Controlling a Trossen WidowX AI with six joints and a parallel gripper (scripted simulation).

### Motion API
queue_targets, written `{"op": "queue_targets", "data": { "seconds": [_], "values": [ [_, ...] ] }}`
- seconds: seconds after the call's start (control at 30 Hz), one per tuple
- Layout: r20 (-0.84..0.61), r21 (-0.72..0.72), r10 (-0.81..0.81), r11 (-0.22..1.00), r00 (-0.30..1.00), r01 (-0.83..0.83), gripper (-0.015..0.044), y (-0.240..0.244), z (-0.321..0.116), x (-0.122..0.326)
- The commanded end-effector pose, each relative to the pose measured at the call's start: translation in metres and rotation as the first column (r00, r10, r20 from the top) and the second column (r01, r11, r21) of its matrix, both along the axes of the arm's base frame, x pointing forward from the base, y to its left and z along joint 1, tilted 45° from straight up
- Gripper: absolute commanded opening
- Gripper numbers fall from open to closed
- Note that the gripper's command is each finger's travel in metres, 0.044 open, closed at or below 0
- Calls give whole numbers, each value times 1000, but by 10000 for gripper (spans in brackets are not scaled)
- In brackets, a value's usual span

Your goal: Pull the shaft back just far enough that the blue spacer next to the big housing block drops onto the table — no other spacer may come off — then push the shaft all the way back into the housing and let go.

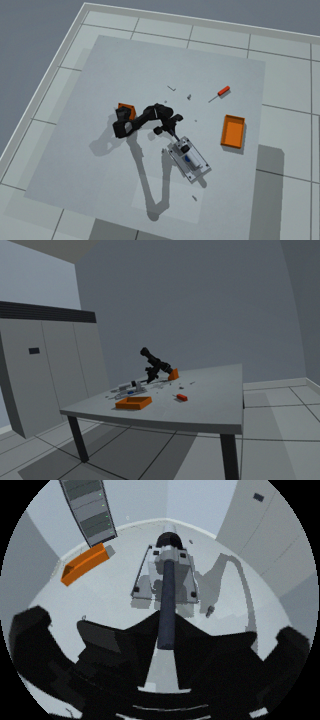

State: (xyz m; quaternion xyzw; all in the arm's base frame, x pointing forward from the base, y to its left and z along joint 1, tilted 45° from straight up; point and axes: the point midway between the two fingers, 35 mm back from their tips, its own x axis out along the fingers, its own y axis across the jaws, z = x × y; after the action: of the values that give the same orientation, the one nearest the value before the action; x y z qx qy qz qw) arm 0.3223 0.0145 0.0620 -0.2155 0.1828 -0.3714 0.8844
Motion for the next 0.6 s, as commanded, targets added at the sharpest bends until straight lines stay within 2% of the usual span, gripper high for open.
{"op": "queue_targets", "data": {
  "seconds": [0.0, 0.57],
  "values": [
    [2, 0, -1, 1000, 1000, 1, 0, -1, 1, 2],
    [2, 0, -1, 1000, 1000, 1, 0, -2, 4, 6]
  ]
}}
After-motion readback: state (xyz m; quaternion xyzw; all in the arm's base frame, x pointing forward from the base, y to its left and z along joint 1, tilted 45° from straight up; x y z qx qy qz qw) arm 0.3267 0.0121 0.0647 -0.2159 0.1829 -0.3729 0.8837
